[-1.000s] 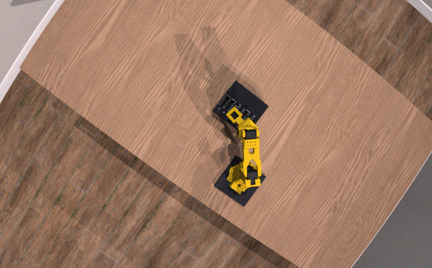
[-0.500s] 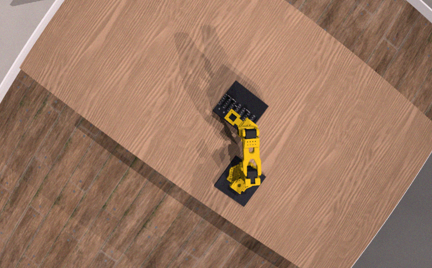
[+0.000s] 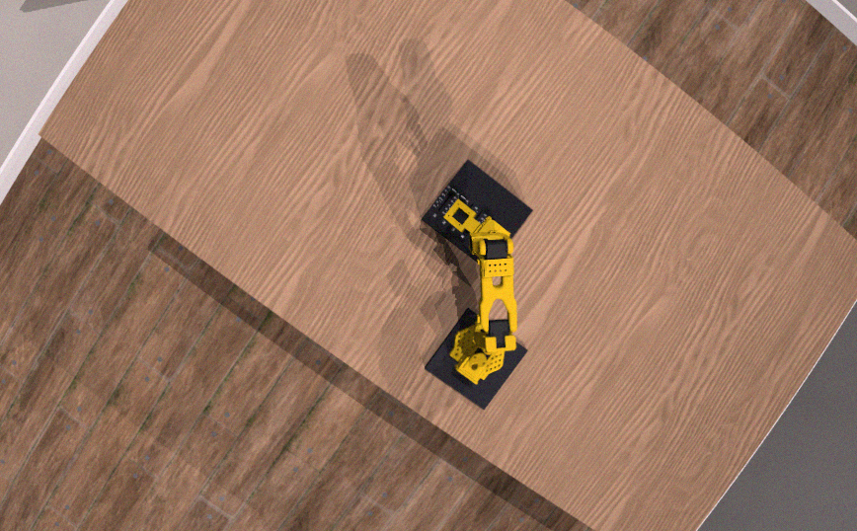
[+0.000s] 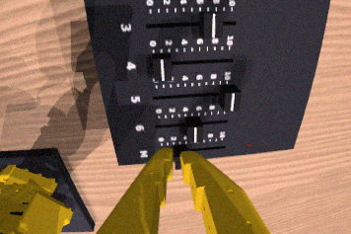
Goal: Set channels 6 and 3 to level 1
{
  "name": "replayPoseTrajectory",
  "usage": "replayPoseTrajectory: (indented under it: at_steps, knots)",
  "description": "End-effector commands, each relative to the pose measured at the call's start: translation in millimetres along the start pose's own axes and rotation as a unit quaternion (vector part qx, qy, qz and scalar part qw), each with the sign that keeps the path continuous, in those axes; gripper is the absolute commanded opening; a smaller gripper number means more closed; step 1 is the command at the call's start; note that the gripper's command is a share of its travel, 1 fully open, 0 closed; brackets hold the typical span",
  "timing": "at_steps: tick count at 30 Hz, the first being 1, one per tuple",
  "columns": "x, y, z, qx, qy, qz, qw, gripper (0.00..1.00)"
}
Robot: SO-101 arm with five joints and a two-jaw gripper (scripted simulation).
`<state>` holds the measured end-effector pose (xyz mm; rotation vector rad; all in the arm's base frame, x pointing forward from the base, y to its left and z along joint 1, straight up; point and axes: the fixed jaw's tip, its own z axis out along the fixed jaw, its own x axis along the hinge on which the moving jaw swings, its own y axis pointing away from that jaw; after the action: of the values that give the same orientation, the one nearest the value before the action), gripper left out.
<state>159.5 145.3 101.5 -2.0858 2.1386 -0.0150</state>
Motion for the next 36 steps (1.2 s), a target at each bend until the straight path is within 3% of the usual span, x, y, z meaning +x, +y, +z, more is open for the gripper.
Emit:
replayPoseTrajectory:
  at_steps: [1, 13, 36]
  knots:
    - [-11.8, -12.4, 4.4, 0.004, -0.005, -0.002, 1.000, 0.00]
    - [-37.0, -39.9, 25.0, 0.027, -0.026, 0.002, 0.999, 0.00]
    - [-37.8, -40.8, 26.0, 0.028, -0.027, 0.002, 0.999, 0.00]
